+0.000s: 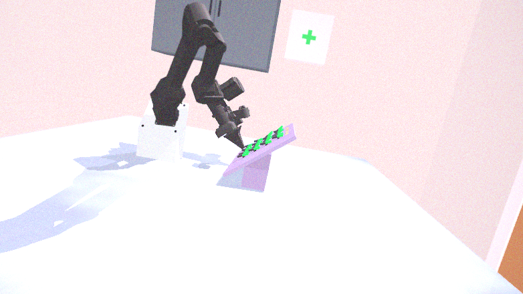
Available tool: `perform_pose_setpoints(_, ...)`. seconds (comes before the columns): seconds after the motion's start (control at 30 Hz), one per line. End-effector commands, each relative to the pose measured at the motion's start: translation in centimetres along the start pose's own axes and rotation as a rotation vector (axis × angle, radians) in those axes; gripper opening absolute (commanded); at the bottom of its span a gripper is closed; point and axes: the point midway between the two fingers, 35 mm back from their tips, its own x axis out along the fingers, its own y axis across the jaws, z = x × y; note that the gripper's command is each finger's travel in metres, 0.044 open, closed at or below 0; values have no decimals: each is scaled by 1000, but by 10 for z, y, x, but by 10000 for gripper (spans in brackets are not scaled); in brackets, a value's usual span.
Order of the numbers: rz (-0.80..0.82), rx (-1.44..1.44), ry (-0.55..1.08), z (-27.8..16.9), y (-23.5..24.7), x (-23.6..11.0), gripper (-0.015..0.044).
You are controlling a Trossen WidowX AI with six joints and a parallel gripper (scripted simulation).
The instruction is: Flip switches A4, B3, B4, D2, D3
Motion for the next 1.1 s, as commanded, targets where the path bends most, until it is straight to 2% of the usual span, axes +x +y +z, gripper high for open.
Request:
perform_pose_setpoints(0.0,4,-4,0,0,1,0,0)
perform_pose_setpoints(1.07,4,-5,0,0,0,5,0)
